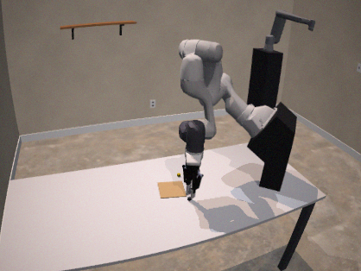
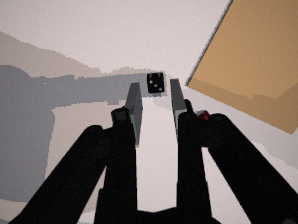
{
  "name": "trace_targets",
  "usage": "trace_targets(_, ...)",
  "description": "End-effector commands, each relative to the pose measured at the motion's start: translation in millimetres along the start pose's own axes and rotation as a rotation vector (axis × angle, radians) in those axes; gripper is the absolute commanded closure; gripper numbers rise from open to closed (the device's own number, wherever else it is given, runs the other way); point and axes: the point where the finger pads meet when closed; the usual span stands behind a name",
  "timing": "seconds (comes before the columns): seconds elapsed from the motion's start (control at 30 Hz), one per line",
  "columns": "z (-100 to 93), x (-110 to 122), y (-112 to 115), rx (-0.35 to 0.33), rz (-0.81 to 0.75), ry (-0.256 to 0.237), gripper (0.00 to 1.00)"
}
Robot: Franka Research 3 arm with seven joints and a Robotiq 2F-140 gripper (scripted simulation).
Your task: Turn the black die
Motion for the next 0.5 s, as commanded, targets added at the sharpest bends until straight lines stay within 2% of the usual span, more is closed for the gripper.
trace_targets(0.0, 0.5, -0.5, 0.1, 0.0, 0.004, 0.001, 0.81)
trace_targets(0.47, 3.7, -0.5, 0.1, 0.0, 0.004, 0.001, 0.81)
Point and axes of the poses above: the point where the finger pads meet when closed, its own z axis out along the fingers, its own x axis across the jaws, y = z × x, and after that the axes turned 7 degrees about z, right-handed
